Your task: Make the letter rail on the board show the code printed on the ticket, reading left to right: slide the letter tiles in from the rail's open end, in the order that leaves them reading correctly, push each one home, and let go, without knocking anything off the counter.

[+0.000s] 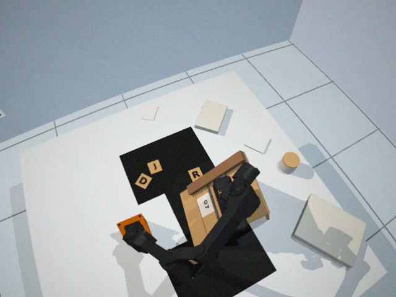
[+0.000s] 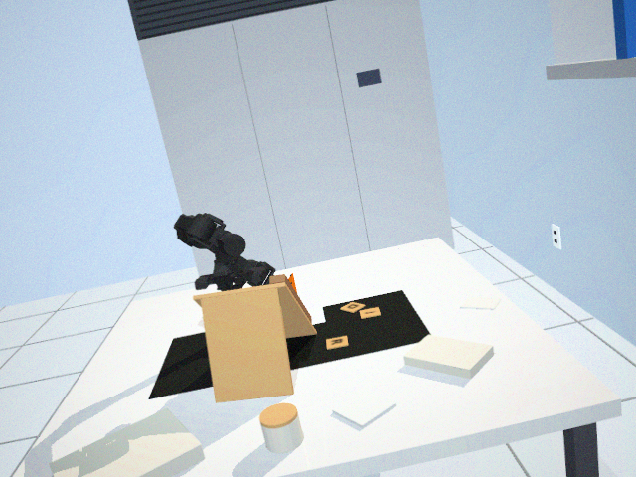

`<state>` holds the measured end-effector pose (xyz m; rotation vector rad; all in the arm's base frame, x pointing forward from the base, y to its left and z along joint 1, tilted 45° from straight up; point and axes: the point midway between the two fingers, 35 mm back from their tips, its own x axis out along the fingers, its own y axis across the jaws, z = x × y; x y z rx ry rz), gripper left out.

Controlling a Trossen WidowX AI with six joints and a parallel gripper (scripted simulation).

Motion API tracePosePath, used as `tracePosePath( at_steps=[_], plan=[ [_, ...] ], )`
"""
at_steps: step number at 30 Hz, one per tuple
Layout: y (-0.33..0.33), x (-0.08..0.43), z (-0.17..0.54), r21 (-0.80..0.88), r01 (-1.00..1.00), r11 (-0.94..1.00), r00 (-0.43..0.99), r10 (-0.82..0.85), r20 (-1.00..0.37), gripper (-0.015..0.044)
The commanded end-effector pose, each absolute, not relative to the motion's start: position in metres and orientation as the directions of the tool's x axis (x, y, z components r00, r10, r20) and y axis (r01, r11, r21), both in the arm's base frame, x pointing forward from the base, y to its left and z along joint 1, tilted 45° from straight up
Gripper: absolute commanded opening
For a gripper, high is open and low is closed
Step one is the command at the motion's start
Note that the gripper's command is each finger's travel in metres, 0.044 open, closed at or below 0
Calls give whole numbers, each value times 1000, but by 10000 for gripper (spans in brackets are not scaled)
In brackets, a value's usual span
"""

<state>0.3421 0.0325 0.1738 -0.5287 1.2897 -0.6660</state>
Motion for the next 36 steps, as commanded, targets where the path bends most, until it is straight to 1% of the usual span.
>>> tracePosePath(
  at_steps=[1,12,34,36],
  plan=[
    [34,342,172,-688,155,709,137,-705,-696,0],
    [36,343,170,-688,155,709,137,-705,-696,0],
    [49,319,184,-677,150,721,165,-693,-702,0],
    [56,319,186,-683,145,716,195,-698,-689,53]
  ],
)
